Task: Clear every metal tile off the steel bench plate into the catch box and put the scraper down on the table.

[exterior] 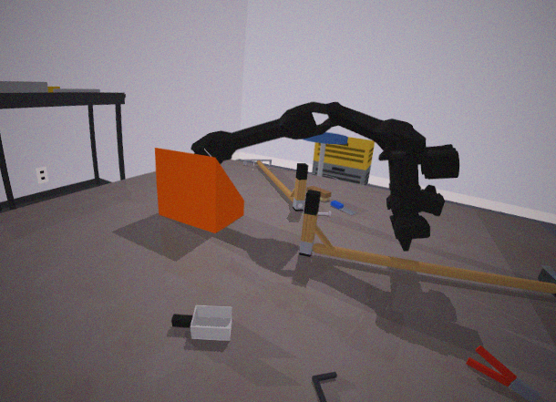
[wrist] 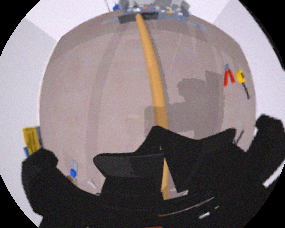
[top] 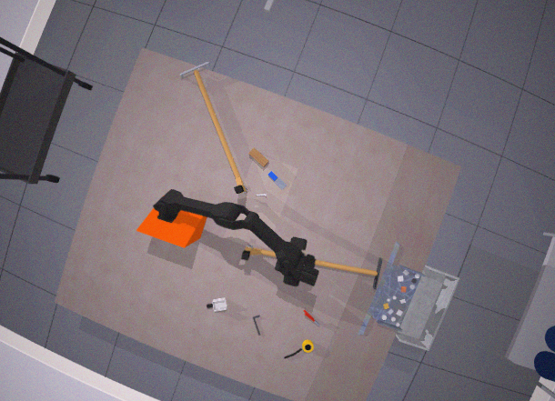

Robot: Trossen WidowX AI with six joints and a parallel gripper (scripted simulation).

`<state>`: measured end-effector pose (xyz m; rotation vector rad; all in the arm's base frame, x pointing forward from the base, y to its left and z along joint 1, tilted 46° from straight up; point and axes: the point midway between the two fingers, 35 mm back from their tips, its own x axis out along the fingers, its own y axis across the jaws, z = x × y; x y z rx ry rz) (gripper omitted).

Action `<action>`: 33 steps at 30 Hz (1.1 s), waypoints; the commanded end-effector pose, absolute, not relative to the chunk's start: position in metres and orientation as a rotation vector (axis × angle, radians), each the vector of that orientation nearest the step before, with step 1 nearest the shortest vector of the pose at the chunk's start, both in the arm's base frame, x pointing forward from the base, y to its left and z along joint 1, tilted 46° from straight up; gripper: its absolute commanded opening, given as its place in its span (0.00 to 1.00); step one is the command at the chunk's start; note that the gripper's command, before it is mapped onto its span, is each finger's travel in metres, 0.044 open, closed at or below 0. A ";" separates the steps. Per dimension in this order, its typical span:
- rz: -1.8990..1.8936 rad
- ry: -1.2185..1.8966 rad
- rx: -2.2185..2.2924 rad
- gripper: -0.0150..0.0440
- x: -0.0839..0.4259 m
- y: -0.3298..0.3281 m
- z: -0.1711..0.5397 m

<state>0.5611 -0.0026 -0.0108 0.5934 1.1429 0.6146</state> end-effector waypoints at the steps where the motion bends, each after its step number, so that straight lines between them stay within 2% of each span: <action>1: 0.615 1.143 0.593 0.25 0.561 -0.003 -0.011; 33: 0.614 1.143 0.593 0.25 0.561 -0.003 -0.011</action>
